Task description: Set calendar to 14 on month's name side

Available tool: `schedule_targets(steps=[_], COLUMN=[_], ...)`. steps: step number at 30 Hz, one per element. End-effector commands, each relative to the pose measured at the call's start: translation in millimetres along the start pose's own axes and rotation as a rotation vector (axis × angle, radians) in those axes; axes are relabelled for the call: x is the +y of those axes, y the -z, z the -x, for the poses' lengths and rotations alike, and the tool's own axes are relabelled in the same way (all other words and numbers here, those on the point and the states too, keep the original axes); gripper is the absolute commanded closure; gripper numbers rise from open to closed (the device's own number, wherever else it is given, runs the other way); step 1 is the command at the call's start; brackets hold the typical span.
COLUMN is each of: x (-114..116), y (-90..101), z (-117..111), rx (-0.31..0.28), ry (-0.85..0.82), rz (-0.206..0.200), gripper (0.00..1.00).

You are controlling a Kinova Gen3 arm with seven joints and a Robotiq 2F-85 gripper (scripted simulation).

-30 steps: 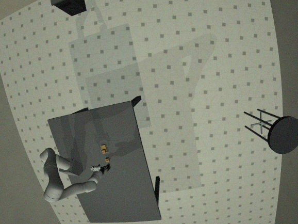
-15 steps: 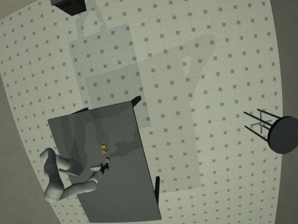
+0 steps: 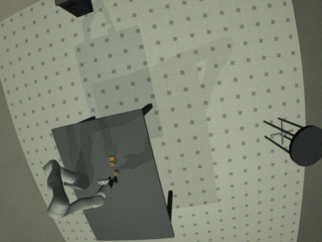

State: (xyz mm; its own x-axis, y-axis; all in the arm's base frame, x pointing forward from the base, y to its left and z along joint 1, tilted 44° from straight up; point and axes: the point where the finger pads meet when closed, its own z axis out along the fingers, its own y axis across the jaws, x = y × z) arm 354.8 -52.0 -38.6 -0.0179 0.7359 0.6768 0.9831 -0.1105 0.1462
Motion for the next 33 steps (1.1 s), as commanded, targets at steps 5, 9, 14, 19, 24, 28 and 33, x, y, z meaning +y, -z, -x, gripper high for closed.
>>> schedule_targets(steps=[5, 9, 14, 19, 24, 28, 33], x=[0.3, 0.3, 0.3, 0.3, 0.3, 0.3, 0.3], y=[0.6, 0.5, -0.4, -3.0, -5.7, -10.3, -17.5], z=[0.4, 0.4, 0.4, 0.4, 0.4, 0.4, 0.4], rx=[-0.001, -0.001, -0.001, -0.001, -0.001, -0.001, -0.001], ry=[0.000, 0.000, 0.000, 0.000, 0.000, 0.000, 0.000], rz=[0.001, 0.001, 0.001, 0.001, 0.002, 0.002, 0.002], gripper=[0.52, 0.52, 0.52, 0.52, 0.52, 0.52, 0.52])
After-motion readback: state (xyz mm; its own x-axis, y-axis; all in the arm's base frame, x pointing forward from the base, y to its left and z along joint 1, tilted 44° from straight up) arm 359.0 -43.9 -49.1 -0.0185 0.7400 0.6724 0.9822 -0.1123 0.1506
